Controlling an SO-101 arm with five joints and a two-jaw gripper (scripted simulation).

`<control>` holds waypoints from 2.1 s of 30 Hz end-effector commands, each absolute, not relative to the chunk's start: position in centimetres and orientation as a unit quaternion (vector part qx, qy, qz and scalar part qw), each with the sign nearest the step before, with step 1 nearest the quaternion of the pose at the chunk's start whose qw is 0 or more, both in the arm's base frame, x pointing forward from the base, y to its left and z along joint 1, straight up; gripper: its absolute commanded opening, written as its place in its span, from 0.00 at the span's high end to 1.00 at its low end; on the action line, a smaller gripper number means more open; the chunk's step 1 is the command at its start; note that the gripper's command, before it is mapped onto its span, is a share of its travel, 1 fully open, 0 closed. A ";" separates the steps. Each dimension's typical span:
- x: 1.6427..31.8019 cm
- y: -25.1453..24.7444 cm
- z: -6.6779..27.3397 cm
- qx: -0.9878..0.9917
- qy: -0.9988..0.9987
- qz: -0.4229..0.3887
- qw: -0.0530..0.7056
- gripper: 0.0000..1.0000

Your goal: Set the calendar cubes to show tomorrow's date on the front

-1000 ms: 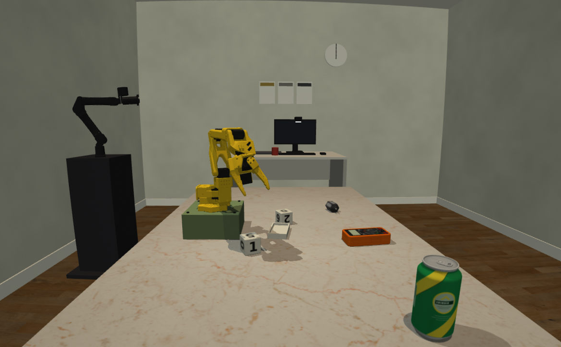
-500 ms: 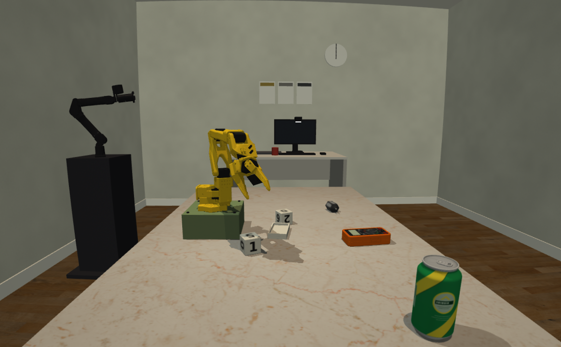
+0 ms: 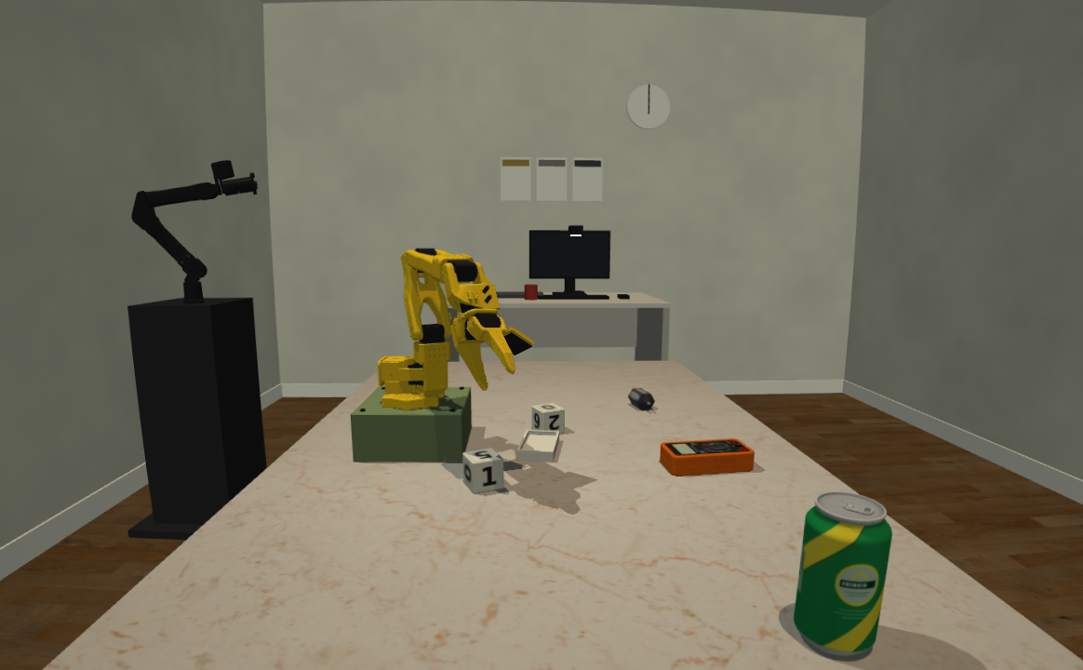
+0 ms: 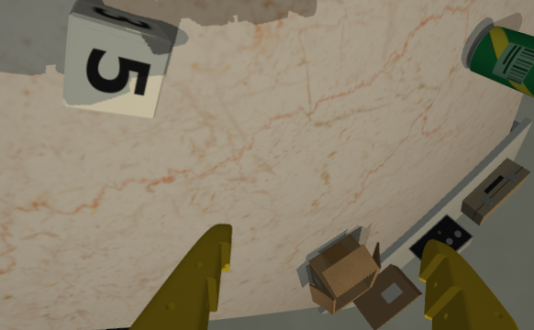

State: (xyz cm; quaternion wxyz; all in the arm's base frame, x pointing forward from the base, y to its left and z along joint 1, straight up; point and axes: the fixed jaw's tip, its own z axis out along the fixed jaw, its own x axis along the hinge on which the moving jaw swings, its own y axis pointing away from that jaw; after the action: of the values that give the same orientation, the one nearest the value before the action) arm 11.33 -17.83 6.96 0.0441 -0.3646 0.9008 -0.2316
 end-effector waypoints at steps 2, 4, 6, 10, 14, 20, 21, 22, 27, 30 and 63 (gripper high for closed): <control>11.7 -17.5 6.7 -0.302 0.923 -0.230 0.065 0.65; 11.7 -17.5 6.6 -0.282 0.929 -0.229 0.071 0.65; 11.8 -17.4 6.6 -0.264 0.934 -0.227 0.075 0.65; 11.8 -17.4 6.5 -0.249 0.939 -0.226 0.080 0.65; 11.9 -17.3 6.4 -0.227 0.944 -0.224 0.085 0.65; 12.0 -17.3 6.4 -0.214 0.947 -0.222 0.089 0.65; 12.0 -17.3 6.4 -0.214 0.947 -0.222 0.089 0.65; 12.0 -17.3 6.4 -0.213 0.947 -0.222 0.089 0.65; 12.0 -17.3 6.4 -0.213 0.947 -0.222 0.089 0.65; 11.9 -17.2 6.2 -0.213 0.948 -0.218 0.087 0.65; 9.5 -13.2 -1.5 -0.218 0.976 0.006 -0.002 0.65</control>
State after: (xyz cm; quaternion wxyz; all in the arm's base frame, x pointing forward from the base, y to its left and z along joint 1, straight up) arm 9.31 -13.40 -1.37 -0.0021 -0.2195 0.9756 0.0035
